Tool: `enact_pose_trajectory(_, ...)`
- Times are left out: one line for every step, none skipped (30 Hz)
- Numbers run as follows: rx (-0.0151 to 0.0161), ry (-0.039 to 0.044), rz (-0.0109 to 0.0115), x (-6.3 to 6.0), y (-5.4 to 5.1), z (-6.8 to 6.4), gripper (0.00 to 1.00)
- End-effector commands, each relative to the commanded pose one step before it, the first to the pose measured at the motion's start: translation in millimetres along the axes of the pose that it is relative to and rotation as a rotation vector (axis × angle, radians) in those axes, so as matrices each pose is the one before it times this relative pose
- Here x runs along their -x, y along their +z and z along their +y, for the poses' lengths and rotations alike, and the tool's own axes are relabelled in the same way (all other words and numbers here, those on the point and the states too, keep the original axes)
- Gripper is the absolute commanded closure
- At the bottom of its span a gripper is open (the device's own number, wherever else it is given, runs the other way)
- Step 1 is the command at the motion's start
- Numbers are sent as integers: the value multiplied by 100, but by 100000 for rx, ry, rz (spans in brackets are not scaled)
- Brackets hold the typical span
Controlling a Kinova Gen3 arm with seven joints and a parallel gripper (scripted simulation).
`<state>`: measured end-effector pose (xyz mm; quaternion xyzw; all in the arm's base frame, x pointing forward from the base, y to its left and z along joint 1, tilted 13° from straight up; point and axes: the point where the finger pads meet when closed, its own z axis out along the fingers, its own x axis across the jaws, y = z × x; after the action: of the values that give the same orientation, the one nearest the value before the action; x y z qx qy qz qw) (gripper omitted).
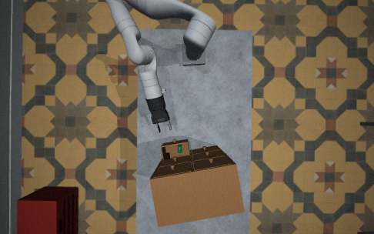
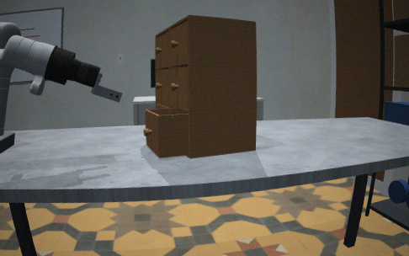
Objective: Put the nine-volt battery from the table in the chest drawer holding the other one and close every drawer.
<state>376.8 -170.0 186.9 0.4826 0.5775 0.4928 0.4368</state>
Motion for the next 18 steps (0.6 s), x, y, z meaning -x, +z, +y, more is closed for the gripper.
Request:
enact_pose_trajectory(-411,-302,-1293,534,-667,-147,0)
enact_pose_trajectory(-32,2,32,-3,-143,-43,0)
enact_pose_trajectory(-23,5,28,-3,-130,-38,0)
enact_pose_trajectory(-25,1,22,-2,-119,-36,0)
enact_pose_trajectory(-25,-2,17,-2,-108,-34,0)
enact_pose_trajectory(-20,0,15,-2,-96,-30,0)
enact_pose_trajectory(-13,3,14,-2,-85,-25,0)
enact_pose_trajectory(-13,1,10,-2,-74,-22,0)
enact_pose_trajectory(-12,0,8,-1,-64,-19,0)
enact_pose_trajectory(-11,-1,6,-1,-54,-17,0)
enact_pose_trajectory(-9,-1,4,-1,-45,-14,0)
enact_pose_trajectory(-8,-1,3,0,-36,-11,0)
enact_pose_trajectory(-6,-1,2,0,-28,-9,0)
enact_pose_trajectory(-5,-1,1,0,-21,-7,0)
enact_pose_trajectory(0,0,0,0,0,0,0)
enact_pose_trajectory(0,0,0,0,0,0,0)
enact_pose_trajectory(-3,-1,1,0,-14,-5,0)
enact_pose_trajectory(-2,0,1,0,-9,-3,0)
